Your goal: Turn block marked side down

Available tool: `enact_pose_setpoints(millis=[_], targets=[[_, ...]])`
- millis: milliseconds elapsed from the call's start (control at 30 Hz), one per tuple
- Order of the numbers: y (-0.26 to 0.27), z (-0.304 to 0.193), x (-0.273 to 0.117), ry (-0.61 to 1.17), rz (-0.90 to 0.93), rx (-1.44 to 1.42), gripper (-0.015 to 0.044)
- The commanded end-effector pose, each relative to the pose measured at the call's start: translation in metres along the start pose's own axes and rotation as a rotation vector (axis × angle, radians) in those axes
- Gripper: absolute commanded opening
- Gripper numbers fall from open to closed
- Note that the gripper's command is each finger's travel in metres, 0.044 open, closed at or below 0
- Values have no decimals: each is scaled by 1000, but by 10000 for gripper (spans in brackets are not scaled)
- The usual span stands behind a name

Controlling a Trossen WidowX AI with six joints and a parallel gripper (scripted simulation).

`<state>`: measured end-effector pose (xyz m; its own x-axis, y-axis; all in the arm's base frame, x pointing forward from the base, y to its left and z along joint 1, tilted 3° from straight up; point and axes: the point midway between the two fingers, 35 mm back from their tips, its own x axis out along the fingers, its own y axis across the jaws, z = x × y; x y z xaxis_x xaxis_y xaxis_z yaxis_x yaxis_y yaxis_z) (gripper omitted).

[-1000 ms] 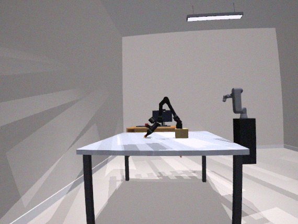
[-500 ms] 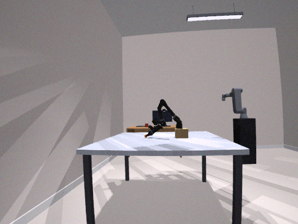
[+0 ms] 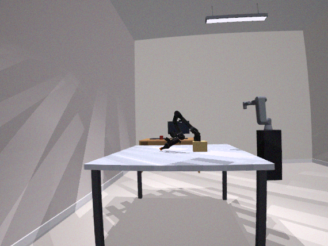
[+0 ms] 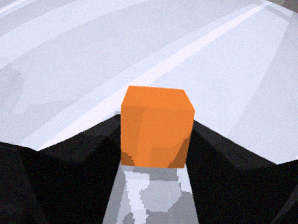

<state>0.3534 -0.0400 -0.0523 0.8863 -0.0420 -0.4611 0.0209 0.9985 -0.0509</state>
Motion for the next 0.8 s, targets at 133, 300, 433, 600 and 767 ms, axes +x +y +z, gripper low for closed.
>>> enact_pose_setpoints(millis=[133, 300, 433, 600, 767], targets=[[1, 0, 0, -3, 4, -2, 0], [1, 0, 0, -3, 4, -2, 79], [1, 0, 0, -3, 4, -2, 184], [1, 0, 0, -3, 4, -2, 315], [1, 0, 0, -3, 4, -2, 440]])
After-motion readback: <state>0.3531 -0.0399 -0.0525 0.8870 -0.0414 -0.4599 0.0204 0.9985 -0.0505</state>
